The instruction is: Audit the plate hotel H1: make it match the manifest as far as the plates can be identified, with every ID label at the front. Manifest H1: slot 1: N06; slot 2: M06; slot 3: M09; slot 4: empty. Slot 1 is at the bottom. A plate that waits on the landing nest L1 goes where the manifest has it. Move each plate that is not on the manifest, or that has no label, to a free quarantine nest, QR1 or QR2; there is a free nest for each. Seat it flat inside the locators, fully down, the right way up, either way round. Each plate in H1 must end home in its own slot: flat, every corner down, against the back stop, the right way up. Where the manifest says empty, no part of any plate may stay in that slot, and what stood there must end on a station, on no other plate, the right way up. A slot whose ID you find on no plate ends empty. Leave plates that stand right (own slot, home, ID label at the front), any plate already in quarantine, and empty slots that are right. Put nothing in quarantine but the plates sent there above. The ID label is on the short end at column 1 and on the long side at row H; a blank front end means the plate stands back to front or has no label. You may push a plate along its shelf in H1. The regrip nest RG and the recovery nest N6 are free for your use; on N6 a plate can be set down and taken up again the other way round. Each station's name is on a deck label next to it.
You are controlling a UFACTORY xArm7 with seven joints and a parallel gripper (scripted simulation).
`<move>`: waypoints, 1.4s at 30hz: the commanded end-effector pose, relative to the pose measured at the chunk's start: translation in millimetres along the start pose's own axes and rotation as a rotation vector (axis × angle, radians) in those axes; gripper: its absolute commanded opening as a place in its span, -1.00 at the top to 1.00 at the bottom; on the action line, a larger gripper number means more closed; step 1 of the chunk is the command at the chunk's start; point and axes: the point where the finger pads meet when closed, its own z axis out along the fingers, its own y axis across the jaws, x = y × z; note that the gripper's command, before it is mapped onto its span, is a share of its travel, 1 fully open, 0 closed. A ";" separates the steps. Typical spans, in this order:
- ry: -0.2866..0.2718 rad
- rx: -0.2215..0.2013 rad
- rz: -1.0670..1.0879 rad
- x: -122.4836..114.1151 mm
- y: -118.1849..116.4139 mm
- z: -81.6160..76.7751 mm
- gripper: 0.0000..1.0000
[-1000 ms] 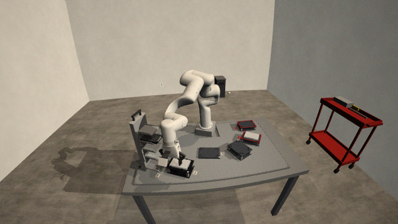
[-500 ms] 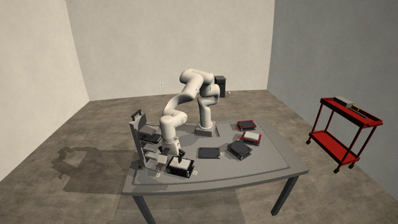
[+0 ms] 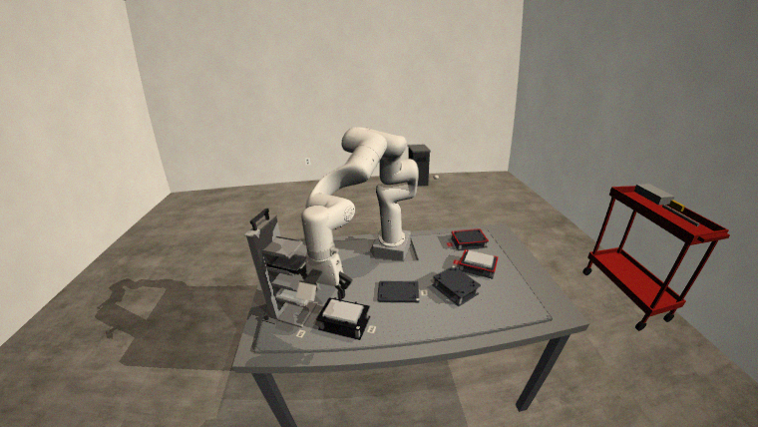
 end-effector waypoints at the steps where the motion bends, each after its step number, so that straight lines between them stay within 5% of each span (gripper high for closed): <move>1: 0.006 0.000 0.000 1.5 0.4 -17.0 -1.00; 9: 0.006 0.000 0.000 1.4 0.4 -42.4 -1.00; 31: 0.005 0.002 0.567 -82.6 -11.9 -41.9 -1.00; 42: 0.005 0.003 0.934 -84.6 -12.2 -41.9 -1.00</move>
